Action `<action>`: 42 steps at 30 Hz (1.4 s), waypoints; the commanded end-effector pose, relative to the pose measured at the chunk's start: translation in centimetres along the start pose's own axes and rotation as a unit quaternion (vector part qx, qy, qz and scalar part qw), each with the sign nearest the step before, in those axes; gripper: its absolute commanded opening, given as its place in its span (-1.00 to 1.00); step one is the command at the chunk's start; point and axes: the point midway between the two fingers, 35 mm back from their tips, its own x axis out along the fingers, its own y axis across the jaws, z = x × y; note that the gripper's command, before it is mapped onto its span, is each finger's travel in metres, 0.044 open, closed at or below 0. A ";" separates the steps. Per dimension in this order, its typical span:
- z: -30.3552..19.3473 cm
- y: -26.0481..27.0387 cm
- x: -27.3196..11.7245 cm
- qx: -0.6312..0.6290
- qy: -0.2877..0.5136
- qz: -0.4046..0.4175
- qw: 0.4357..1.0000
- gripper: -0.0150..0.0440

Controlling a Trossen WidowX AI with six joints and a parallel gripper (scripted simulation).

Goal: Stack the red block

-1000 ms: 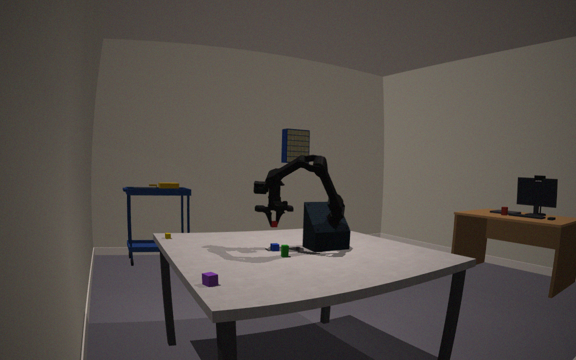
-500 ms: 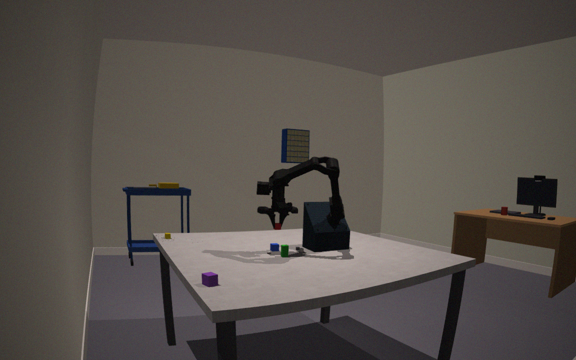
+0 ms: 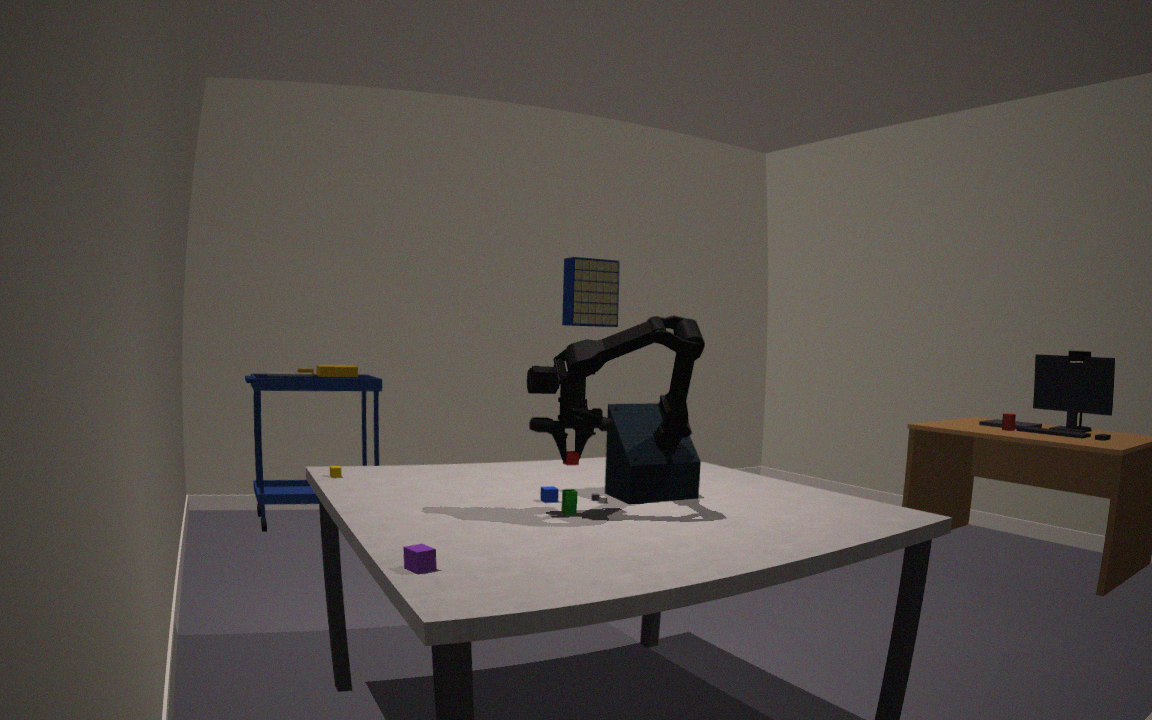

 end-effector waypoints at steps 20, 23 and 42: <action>0.0 0.2 6.3 0.005 -0.002 0.001 1.000 -0.49; 0.0 0.2 6.3 0.005 -0.002 0.001 1.000 -0.49; 0.0 0.2 6.4 0.005 -0.002 0.001 1.000 -0.49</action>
